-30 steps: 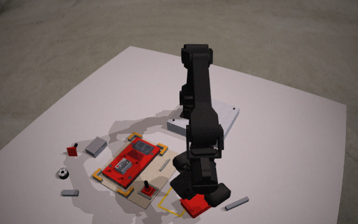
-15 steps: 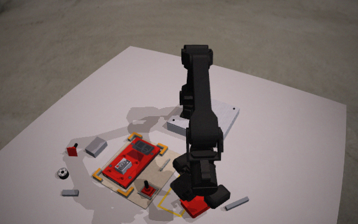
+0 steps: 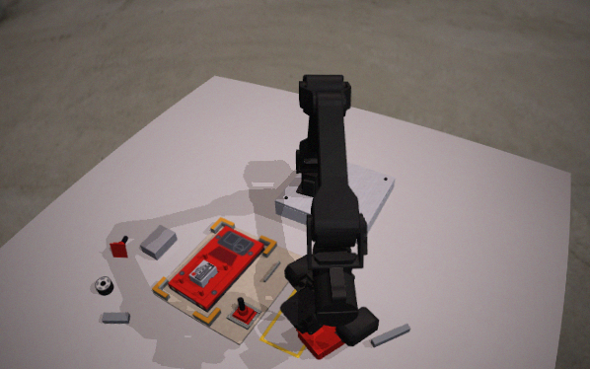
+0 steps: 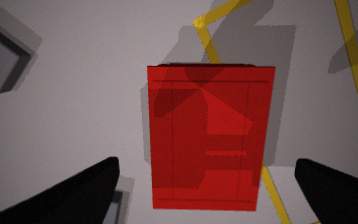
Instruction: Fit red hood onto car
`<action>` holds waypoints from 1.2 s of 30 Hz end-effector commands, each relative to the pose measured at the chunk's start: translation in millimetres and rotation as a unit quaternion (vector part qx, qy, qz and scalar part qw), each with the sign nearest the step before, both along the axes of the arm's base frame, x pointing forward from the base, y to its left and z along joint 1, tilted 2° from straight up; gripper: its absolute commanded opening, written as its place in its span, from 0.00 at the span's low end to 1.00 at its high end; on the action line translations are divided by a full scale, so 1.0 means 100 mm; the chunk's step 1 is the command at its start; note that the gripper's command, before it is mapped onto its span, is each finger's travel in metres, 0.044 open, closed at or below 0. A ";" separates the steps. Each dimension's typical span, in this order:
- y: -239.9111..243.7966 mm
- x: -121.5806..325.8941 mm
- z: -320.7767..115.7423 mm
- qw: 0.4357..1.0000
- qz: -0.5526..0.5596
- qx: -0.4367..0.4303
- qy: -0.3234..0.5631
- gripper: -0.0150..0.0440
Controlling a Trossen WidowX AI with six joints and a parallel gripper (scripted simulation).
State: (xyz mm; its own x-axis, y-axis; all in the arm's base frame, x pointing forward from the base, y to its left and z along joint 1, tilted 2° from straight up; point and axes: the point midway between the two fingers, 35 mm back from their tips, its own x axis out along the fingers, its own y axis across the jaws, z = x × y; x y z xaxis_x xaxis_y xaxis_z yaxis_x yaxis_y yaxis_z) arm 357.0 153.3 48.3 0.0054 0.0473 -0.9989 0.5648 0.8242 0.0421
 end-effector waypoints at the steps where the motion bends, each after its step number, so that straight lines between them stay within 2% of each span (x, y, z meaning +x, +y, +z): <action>1: -0.01 -0.01 -0.05 1.000 -0.003 -0.003 0.002 1.00; 36: -0.01 -0.02 -0.22 1.000 -0.003 -0.003 0.002 1.00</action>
